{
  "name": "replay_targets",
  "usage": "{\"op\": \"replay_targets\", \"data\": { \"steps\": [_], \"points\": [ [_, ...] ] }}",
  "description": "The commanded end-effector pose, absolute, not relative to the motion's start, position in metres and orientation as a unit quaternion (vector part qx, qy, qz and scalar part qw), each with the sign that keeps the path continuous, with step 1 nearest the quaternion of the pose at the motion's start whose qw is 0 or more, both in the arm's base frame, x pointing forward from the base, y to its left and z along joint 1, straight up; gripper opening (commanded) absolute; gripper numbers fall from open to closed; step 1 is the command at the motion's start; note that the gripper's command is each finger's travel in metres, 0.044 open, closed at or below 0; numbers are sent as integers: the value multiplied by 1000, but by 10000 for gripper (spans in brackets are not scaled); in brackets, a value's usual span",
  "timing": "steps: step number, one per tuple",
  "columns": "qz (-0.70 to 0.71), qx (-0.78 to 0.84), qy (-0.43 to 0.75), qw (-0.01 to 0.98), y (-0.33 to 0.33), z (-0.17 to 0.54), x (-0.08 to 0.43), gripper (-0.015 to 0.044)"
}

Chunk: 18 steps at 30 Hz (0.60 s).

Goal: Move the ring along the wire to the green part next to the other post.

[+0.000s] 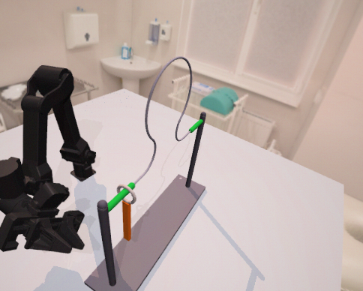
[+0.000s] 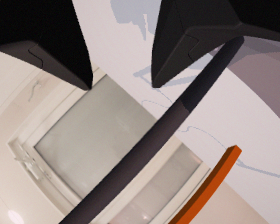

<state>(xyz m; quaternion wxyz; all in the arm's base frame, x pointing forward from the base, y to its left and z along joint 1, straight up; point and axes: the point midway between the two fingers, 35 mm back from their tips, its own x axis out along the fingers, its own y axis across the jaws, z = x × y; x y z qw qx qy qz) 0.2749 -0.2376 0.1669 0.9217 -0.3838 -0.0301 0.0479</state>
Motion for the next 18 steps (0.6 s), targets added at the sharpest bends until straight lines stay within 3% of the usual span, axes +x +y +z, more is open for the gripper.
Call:
{"op": "replay_targets", "data": {
  "steps": [1, 11, 18],
  "points": [
    [47, -316, -18, 947, -220, 143, 264, 160],
    [41, -132, 9, 990, -162, 102, 232, 160],
    [40, -118, 11, 992, -156, 102, 230, 160]
  ]
}}
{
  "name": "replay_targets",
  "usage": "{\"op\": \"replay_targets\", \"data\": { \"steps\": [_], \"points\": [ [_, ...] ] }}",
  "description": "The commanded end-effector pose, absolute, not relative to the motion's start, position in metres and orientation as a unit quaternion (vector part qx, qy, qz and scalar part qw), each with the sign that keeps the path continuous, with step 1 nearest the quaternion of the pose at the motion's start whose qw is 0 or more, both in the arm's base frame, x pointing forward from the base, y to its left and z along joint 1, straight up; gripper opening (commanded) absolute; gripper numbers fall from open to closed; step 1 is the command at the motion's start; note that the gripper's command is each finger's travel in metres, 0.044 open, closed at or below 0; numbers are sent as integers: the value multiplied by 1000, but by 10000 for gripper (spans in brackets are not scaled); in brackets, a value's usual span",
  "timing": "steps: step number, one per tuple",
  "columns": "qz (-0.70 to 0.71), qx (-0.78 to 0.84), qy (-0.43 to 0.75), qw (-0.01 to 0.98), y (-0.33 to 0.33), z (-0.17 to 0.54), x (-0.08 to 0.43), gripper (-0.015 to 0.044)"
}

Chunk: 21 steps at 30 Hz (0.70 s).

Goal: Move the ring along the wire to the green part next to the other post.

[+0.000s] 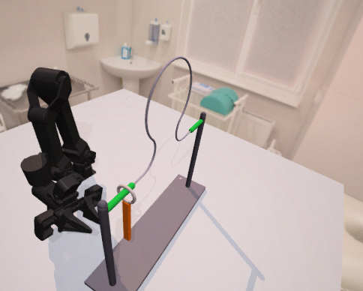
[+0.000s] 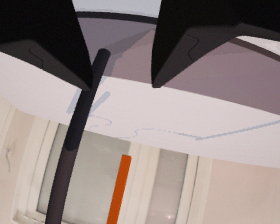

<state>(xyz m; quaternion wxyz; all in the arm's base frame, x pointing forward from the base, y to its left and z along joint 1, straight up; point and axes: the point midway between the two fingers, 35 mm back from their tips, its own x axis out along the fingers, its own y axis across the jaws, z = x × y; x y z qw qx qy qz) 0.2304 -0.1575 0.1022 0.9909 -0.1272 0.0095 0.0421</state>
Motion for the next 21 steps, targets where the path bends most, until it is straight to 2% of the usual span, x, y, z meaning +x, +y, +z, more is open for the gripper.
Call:
{"op": "replay_targets", "data": {
  "steps": [1, 12, 21],
  "points": [
    [39, -117, 11, 992, -156, 103, 232, 160],
    [43, -15, -3, 999, -150, 147, 278, 160],
    [43, -6, -5, 999, -148, 151, 281, 160]
  ]
}}
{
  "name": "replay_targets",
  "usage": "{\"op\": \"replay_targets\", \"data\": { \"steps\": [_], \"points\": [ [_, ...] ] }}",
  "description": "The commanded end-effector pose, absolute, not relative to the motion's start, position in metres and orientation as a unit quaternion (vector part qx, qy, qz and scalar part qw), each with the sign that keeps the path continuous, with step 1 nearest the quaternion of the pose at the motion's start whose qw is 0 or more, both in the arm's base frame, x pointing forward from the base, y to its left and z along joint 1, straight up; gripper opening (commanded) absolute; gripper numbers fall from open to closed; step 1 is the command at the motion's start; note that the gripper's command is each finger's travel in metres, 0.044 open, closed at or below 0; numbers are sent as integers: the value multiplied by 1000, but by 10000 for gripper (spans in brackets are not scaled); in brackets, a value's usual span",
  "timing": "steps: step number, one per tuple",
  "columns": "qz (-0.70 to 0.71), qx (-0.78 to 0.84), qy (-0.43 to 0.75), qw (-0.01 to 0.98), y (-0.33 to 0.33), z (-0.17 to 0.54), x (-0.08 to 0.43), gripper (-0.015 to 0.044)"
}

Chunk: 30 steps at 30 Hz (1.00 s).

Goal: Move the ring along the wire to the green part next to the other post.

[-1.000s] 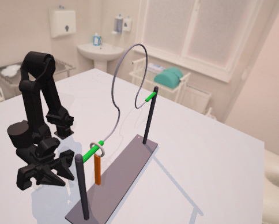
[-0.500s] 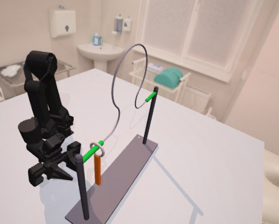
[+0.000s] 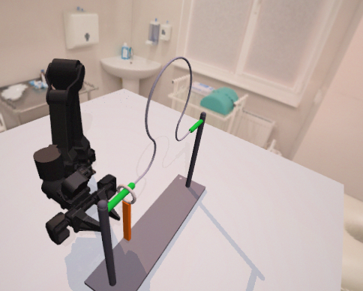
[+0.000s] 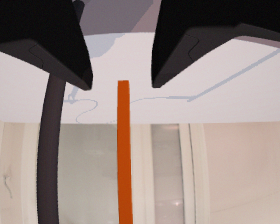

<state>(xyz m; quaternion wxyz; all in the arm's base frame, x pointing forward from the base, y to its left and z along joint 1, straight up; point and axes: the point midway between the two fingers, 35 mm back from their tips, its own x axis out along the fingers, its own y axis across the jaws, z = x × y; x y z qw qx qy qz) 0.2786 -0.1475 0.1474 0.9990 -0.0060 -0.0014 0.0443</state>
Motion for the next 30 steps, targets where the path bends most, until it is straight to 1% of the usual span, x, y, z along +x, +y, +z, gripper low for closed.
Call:
{"op": "replay_targets", "data": {
  "steps": [1, 30],
  "points": [
    [43, -6, -5, 999, -149, 151, 282, 160],
    [43, -6, -6, 999, -147, 153, 327, 160]
  ]
}}
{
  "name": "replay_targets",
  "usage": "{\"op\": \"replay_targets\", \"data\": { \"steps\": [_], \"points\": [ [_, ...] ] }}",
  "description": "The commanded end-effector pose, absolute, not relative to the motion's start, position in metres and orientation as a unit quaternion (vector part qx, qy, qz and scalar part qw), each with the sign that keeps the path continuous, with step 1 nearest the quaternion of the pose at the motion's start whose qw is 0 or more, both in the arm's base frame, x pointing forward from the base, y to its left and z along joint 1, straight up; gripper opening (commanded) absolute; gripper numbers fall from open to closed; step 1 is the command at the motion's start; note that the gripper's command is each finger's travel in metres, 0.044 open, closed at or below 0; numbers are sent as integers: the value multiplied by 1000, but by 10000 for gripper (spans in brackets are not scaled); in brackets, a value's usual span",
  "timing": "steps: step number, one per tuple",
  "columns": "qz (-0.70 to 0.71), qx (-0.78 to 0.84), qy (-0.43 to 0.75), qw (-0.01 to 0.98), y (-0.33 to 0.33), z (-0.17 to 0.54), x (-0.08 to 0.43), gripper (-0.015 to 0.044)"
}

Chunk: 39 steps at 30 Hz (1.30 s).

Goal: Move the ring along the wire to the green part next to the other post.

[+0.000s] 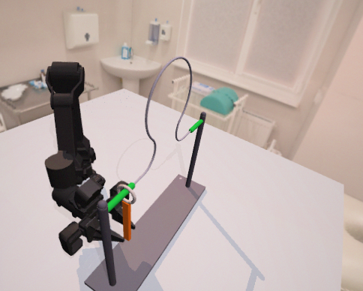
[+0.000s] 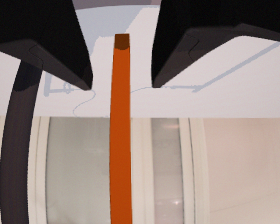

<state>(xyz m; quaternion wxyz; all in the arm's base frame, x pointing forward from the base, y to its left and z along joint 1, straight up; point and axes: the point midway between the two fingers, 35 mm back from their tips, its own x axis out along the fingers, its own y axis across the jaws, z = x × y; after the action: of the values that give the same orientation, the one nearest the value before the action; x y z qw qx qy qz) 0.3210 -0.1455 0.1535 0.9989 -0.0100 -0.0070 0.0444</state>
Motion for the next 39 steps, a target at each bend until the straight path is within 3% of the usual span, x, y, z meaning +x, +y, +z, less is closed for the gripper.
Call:
{"op": "replay_targets", "data": {
  "steps": [1, 39],
  "points": [
    [43, -6, -7, 999, -147, 153, 328, 160],
    [43, -6, -8, 999, -141, 153, 353, 160]
  ]
}}
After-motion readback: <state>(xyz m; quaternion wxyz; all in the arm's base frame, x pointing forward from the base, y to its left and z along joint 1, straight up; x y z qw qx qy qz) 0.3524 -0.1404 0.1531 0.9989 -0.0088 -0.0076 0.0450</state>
